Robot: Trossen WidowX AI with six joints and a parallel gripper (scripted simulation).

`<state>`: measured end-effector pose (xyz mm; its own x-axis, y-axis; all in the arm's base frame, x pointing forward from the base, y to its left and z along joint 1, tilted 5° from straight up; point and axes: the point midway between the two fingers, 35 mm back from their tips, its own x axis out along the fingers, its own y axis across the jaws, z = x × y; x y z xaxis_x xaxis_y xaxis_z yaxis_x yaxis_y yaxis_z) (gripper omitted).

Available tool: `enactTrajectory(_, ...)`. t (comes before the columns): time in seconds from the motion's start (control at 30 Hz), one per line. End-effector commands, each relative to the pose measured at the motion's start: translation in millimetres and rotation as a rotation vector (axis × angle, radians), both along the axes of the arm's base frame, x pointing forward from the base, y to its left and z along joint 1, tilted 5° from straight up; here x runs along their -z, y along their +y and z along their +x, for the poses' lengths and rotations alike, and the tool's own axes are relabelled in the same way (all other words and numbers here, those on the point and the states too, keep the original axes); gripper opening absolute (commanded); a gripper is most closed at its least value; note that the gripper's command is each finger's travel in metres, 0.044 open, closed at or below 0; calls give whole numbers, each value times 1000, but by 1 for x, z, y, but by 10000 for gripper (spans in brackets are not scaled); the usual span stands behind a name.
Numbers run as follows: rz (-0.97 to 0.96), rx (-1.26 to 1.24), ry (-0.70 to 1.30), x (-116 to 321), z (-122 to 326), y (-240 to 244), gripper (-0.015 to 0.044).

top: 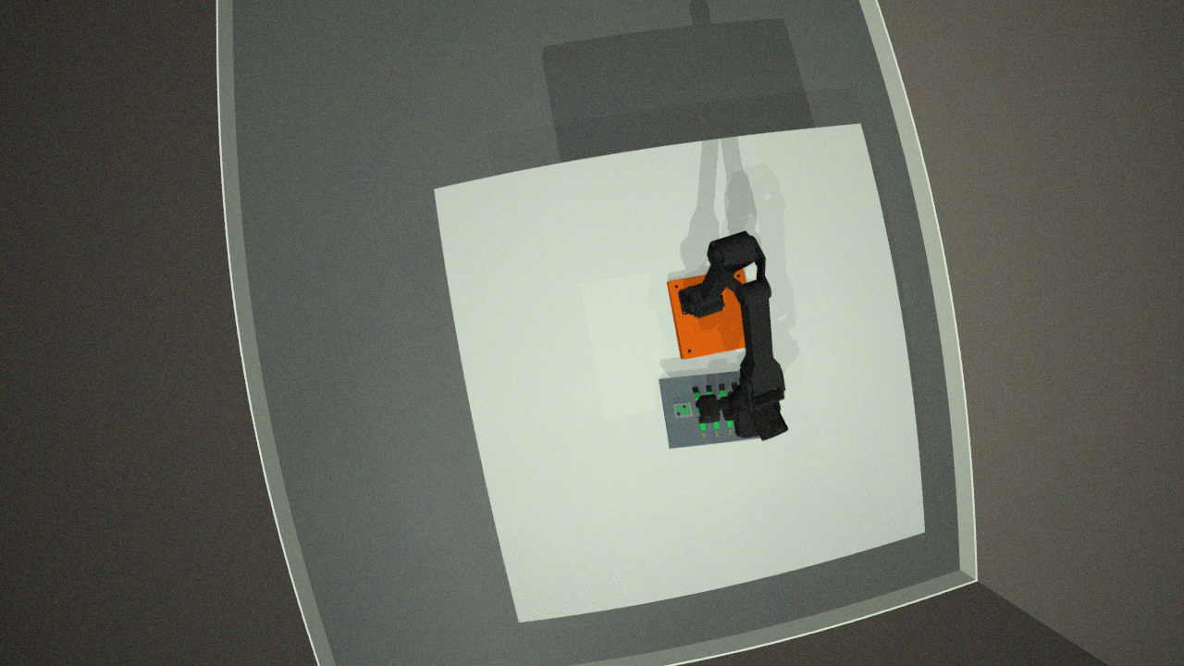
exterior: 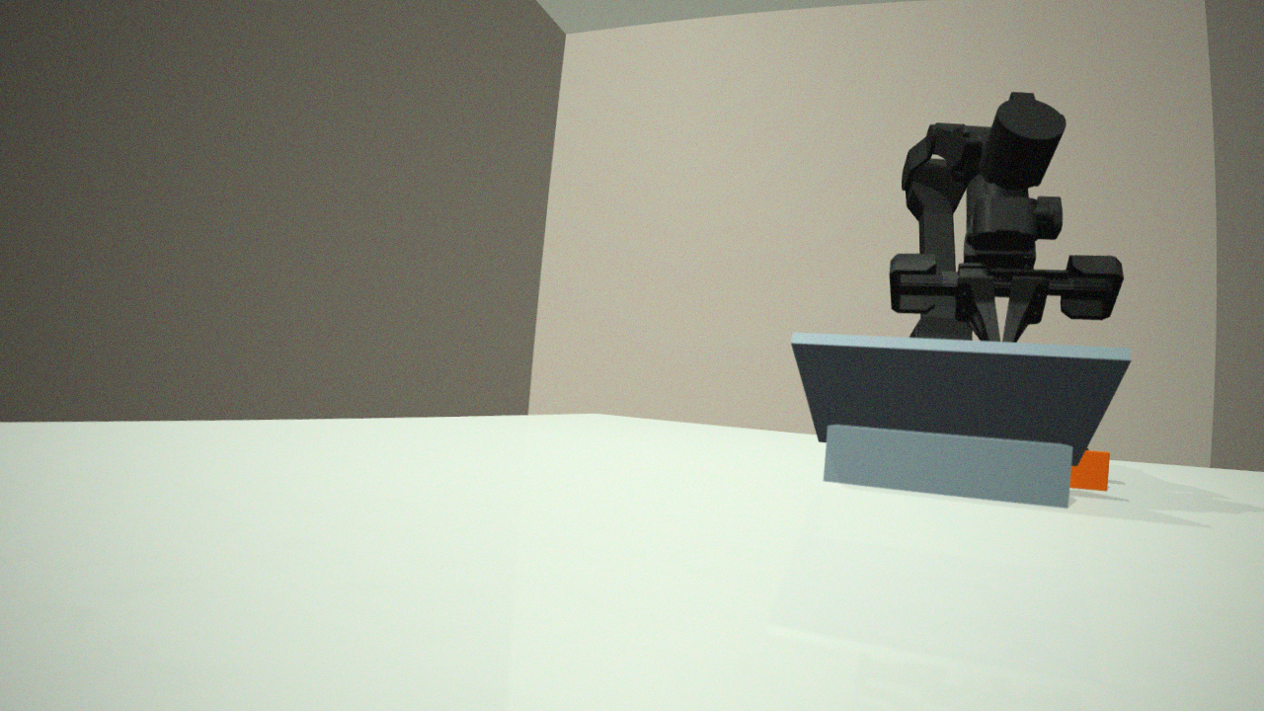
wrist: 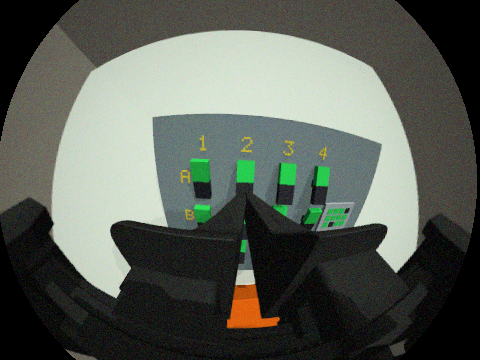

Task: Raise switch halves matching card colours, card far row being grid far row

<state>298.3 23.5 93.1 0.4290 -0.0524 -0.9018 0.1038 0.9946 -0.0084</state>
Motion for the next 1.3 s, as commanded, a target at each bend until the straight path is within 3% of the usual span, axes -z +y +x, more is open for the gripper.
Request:
enactTrajectory(0.0, -2, -2, 3, 2, 0, 0, 0)
enactTrajectory(1.27, -2, -2, 3, 5, 2, 0, 0)
